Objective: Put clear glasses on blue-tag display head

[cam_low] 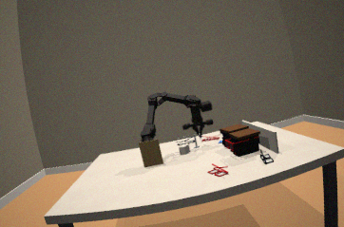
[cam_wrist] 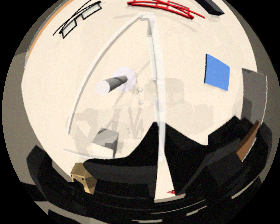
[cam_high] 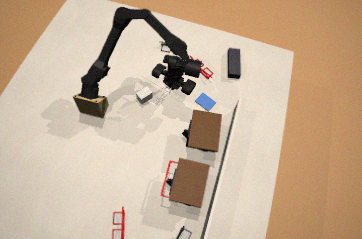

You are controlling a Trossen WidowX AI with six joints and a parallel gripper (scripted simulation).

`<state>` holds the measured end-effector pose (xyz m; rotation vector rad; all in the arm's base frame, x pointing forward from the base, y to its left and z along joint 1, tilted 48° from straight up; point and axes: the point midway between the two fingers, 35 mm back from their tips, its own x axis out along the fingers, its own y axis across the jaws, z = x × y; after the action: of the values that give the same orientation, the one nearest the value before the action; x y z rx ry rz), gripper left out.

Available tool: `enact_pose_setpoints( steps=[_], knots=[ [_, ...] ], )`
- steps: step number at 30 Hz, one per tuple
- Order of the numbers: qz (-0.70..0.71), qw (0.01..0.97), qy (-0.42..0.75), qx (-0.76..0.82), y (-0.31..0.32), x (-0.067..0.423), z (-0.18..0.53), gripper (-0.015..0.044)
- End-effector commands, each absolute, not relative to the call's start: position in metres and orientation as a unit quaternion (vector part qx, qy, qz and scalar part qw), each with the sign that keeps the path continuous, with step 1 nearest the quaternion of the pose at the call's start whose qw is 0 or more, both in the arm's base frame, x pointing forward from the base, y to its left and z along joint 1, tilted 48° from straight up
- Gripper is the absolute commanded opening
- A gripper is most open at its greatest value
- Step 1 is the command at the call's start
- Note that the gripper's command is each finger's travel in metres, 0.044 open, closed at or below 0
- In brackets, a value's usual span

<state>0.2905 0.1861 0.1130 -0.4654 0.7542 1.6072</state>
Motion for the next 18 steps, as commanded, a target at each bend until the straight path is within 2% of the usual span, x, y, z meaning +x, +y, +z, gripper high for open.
enact_pose_setpoints(
  steps=[1, 18],
  knots=[
    [0.694, 0.611, 0.326, -0.197, 0.1918, 0.2887, 0.1082, 0.0],
    [0.694, 0.611, 0.326, -0.197, 0.1866, 0.2954, 0.1008, 0.0]
  ],
)
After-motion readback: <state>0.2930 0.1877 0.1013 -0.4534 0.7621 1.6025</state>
